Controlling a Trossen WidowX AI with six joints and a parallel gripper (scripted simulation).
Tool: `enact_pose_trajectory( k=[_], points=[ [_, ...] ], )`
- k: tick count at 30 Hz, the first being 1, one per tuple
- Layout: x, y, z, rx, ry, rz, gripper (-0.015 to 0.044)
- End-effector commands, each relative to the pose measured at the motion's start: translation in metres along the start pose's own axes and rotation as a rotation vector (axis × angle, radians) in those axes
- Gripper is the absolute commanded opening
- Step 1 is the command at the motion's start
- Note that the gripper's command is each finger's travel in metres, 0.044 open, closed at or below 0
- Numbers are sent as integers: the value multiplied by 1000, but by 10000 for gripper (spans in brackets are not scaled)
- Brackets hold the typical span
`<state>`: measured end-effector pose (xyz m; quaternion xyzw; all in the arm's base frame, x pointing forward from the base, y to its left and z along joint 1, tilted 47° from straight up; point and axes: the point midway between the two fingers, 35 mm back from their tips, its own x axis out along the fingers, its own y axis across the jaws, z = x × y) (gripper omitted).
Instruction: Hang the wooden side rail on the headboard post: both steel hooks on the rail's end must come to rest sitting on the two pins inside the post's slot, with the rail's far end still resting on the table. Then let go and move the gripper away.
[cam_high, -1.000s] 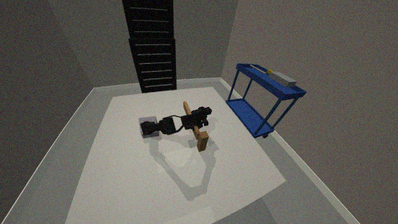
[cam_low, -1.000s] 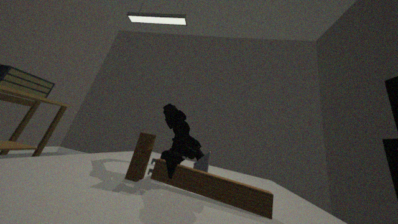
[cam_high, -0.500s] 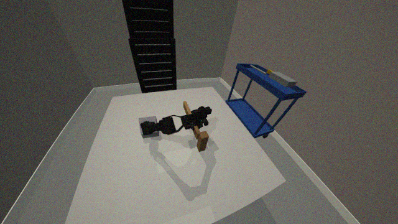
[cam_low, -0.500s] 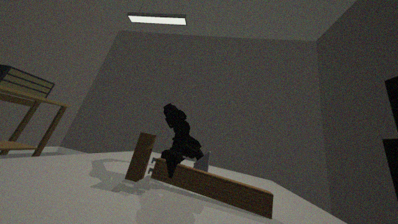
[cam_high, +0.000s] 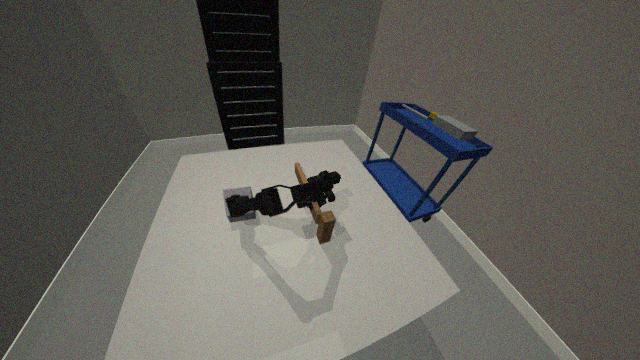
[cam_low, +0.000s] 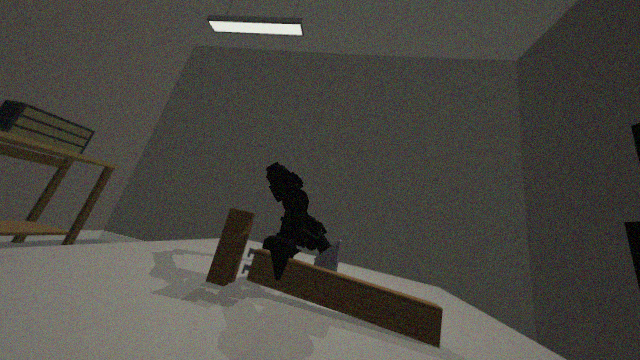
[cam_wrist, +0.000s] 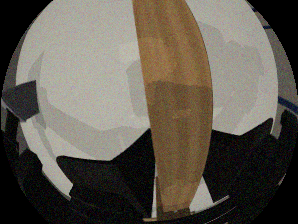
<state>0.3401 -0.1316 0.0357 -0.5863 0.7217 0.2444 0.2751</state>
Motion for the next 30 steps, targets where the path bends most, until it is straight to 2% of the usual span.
enact_pose_trajectory(
  k=[1,30],
  points=[
    [-5,-4,-1,1,-7,-15,0],
    [-5,-3,-5,1,-6,-15,0]
  ],
)
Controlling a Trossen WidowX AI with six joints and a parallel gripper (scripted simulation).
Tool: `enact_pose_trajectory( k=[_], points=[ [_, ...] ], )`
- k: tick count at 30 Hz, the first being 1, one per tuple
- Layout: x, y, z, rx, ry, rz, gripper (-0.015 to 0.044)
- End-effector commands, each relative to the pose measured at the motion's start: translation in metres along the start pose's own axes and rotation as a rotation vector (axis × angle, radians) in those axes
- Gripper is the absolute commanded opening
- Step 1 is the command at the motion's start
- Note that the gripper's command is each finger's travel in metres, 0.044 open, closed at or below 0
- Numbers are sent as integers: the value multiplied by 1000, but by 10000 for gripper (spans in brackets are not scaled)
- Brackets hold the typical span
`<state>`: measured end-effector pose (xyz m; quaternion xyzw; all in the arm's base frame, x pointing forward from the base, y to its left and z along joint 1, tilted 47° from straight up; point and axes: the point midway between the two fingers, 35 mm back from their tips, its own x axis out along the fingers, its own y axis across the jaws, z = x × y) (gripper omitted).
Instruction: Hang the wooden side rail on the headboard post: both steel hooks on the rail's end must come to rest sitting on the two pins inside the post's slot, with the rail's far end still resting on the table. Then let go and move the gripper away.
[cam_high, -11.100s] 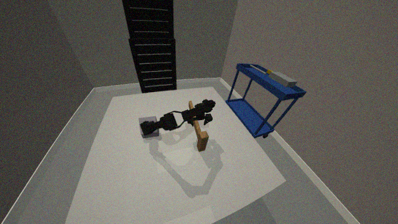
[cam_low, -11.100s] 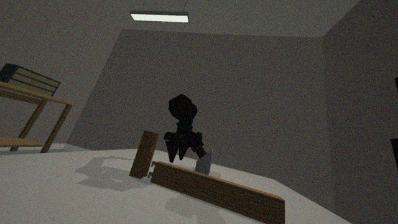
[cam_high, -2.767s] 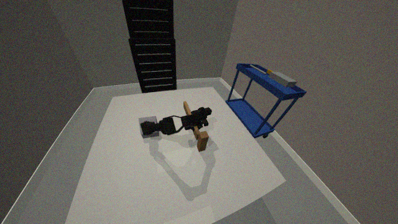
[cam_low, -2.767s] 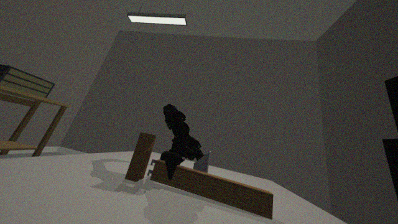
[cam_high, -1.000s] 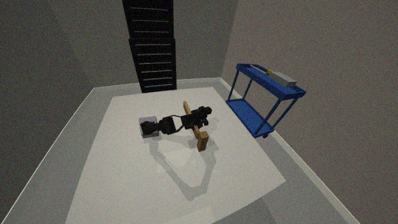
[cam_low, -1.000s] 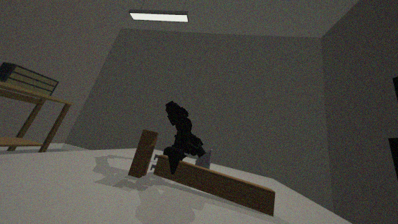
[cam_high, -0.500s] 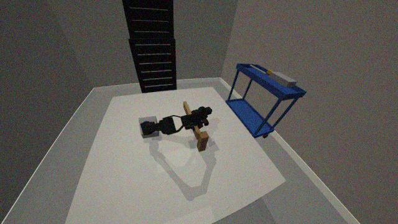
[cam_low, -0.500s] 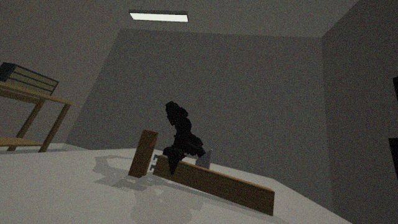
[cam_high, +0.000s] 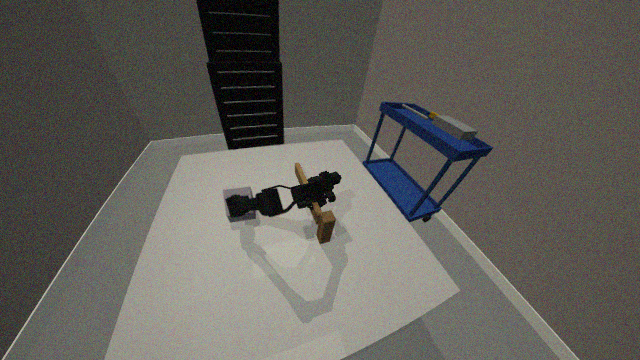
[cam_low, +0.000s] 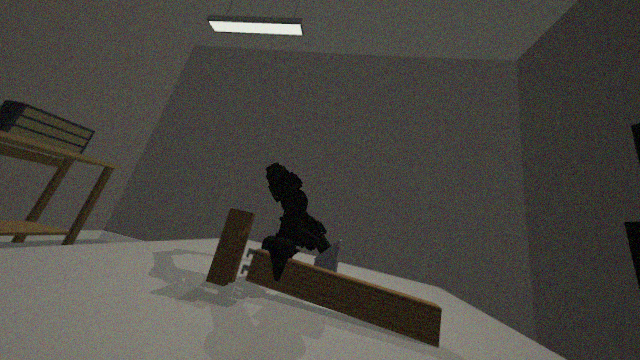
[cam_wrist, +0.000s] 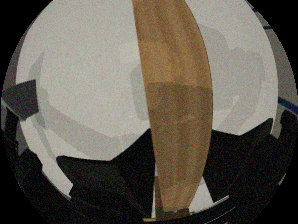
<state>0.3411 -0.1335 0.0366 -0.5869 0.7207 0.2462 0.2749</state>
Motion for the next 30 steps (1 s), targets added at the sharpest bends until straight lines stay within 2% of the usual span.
enact_pose_trajectory(
  k=[1,30],
  points=[
    [-6,-2,-3,5,-4,-15,0],
    [-5,-1,-6,5,-4,-15,0]
  ],
)
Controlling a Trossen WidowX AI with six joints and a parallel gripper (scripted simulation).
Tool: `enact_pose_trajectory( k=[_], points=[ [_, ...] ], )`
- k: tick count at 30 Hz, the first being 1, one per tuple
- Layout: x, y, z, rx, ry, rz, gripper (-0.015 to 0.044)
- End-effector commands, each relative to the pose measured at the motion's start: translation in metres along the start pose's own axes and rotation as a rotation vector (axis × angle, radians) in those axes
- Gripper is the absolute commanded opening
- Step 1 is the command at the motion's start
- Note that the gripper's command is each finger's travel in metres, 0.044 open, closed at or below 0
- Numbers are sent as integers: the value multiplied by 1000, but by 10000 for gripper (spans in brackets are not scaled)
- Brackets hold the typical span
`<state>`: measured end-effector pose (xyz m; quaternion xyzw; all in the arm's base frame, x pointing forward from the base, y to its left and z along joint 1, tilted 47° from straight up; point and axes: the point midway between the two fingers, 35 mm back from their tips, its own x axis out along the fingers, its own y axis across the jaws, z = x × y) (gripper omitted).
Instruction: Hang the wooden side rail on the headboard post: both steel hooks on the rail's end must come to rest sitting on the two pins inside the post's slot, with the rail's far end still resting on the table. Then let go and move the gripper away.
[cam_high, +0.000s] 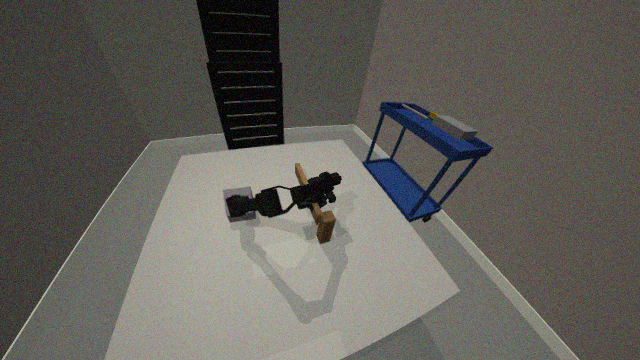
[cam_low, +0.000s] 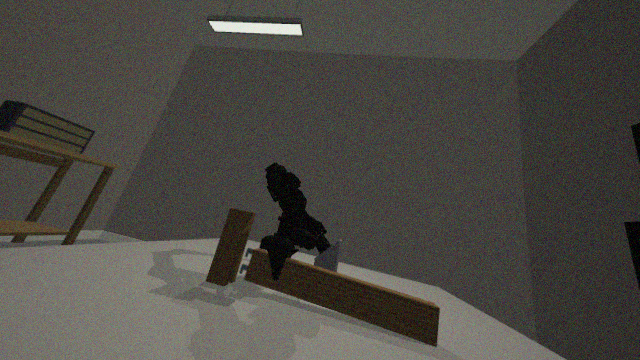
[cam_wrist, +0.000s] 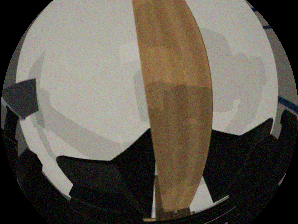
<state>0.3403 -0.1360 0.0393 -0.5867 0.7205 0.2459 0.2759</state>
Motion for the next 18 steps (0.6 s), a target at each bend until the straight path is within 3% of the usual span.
enact_pose_trajectory(
  k=[1,18],
  points=[
    [-5,-1,-2,3,-3,-14,0],
    [-6,-3,-4,3,-3,-14,0]
  ],
)
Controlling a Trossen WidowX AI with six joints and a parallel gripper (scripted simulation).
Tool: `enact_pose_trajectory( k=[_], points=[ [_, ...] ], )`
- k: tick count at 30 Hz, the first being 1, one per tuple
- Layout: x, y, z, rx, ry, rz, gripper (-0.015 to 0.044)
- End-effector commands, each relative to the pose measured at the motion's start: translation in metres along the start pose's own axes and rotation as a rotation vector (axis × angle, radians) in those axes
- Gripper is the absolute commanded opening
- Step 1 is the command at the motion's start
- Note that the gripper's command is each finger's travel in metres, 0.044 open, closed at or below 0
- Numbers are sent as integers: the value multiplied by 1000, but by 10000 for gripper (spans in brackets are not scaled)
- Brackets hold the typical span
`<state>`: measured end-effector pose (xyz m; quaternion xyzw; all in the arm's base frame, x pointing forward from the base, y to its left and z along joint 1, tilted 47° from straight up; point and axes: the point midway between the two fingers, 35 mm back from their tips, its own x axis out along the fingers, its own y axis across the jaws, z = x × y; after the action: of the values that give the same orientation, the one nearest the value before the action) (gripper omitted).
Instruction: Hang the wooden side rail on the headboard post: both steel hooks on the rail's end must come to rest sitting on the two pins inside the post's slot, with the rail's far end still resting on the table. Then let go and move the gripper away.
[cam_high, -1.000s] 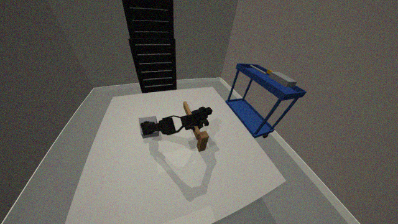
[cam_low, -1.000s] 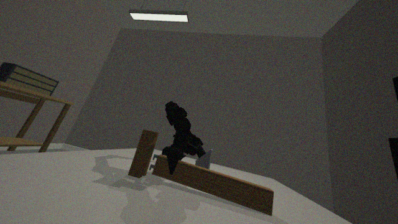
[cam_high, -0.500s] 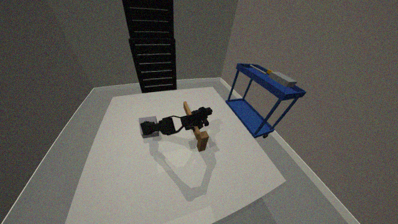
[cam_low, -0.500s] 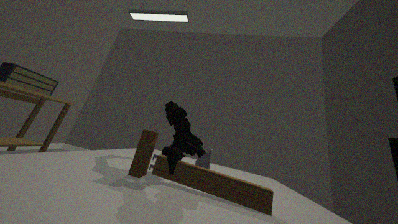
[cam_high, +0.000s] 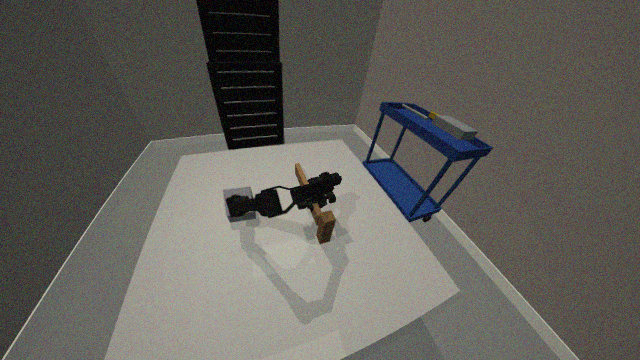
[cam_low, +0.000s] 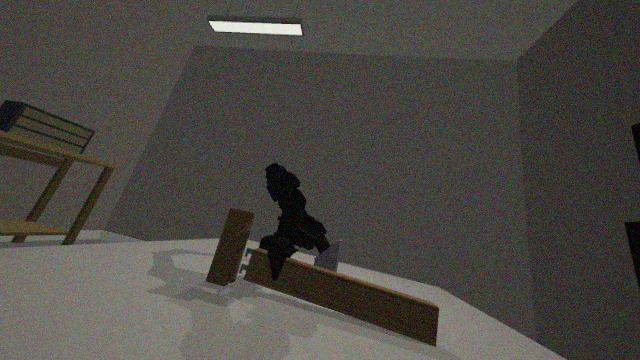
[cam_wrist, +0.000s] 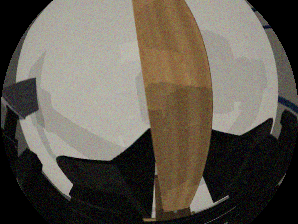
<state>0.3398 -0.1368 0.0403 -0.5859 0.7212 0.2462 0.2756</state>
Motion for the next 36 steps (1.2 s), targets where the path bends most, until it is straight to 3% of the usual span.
enact_pose_trajectory(
  k=[1,36],
  points=[
    [-6,-3,-3,3,-3,-16,0],
    [-5,-1,-7,3,-3,-16,0]
  ],
)
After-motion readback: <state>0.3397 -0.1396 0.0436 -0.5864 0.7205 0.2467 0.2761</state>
